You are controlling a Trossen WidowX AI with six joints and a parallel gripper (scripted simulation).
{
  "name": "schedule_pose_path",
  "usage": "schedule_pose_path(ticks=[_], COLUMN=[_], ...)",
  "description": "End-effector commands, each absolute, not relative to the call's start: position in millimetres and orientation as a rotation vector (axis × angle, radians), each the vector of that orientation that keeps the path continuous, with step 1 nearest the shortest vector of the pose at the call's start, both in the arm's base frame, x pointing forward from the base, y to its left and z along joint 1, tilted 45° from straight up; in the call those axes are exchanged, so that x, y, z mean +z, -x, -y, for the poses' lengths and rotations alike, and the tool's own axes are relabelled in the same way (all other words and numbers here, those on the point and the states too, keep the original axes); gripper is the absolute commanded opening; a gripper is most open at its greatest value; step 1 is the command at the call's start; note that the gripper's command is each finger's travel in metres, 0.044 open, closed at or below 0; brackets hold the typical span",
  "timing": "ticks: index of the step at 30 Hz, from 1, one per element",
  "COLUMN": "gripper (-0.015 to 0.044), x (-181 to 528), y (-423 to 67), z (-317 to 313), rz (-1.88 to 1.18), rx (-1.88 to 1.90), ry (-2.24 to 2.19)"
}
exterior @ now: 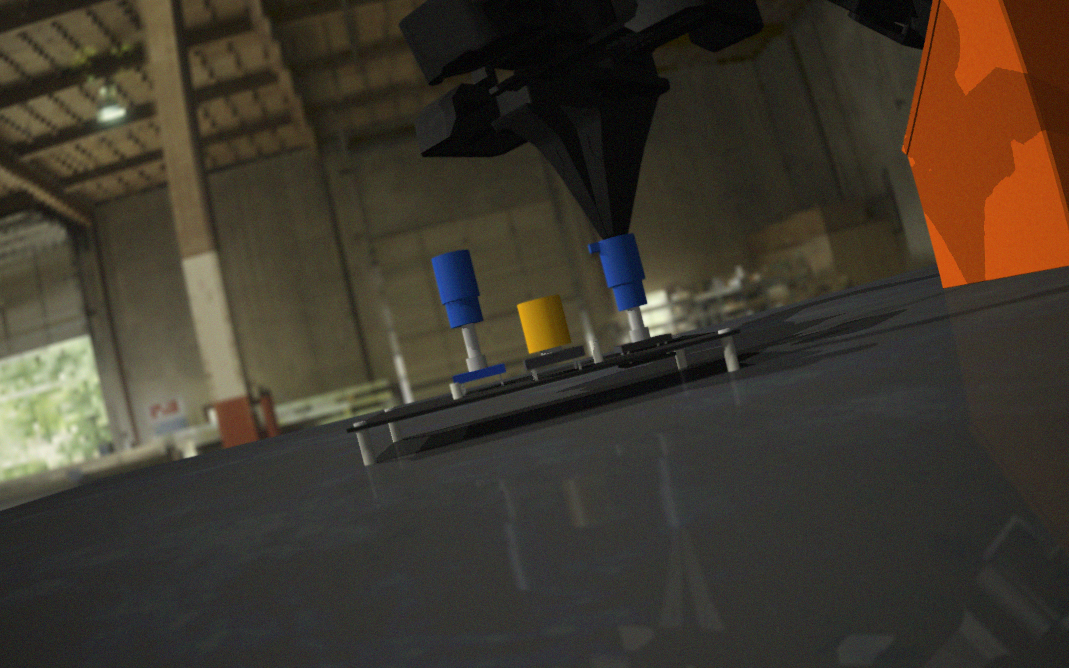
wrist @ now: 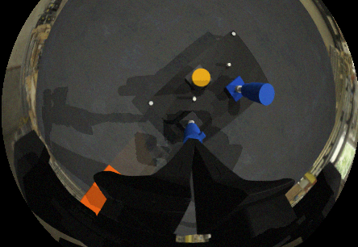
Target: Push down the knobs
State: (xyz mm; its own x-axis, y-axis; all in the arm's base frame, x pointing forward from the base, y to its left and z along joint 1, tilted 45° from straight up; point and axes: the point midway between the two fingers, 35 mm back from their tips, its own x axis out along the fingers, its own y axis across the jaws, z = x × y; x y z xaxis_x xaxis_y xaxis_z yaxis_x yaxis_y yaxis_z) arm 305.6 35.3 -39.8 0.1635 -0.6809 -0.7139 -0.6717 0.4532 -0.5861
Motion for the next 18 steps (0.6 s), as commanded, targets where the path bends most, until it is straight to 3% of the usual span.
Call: schedule_pose_path(ticks=[1, 18], gripper=[0.0, 0.0], x=[-45.9, -49.1], y=[-309.0, -309.7], z=[-26.7, -23.6], rz=[-1.535, -1.535], rx=[-0.027, -0.027], ry=[1.224, 1.225])
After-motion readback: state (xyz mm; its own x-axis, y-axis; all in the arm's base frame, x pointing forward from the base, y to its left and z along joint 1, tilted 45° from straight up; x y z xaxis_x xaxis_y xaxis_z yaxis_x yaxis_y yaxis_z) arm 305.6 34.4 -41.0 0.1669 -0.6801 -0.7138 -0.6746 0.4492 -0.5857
